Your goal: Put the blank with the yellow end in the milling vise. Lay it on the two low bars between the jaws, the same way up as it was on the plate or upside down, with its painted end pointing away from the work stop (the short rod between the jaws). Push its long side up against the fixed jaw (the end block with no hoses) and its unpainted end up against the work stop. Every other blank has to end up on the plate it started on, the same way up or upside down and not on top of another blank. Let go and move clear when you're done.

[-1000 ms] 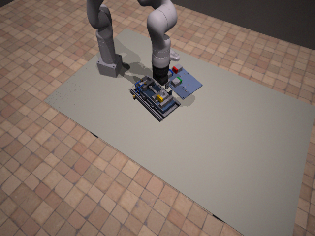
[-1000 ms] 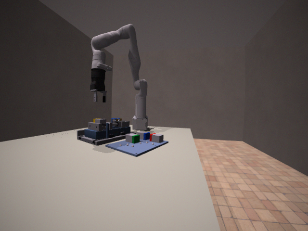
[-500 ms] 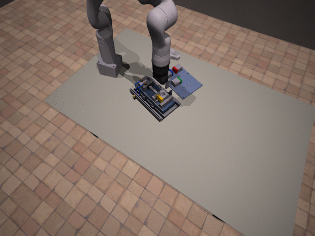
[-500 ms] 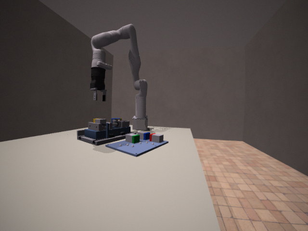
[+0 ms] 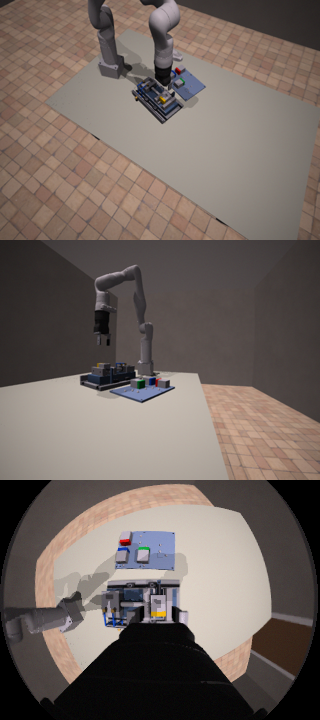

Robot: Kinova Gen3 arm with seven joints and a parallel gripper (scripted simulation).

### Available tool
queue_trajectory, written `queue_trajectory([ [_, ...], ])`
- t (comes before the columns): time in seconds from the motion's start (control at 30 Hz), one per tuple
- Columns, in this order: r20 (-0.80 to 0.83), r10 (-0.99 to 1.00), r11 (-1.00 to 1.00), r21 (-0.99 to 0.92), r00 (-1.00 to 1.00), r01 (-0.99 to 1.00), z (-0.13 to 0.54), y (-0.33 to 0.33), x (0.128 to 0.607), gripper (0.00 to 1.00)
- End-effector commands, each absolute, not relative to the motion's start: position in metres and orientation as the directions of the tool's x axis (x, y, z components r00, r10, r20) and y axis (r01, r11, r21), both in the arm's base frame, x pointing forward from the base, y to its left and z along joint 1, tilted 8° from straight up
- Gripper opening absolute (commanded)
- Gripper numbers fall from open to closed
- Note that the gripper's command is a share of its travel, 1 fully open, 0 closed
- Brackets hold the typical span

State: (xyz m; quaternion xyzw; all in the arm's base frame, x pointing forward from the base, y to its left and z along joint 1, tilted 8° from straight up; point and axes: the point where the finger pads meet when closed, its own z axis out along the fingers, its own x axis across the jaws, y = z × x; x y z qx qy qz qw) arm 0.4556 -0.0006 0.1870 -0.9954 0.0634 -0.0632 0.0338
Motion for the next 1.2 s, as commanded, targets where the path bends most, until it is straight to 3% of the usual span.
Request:
queue_trajectory([
  [0.0, 0.125, -0.127, -0.990, -0.077, 0.984, -0.118, 0.1846, 0.0008, 0.4567, 1.00],
  [1.17, 0.125, -0.126, -0.990, -0.078, 0.984, -0.117, 0.1768, 0.0021, 0.4575, 1.00],
])
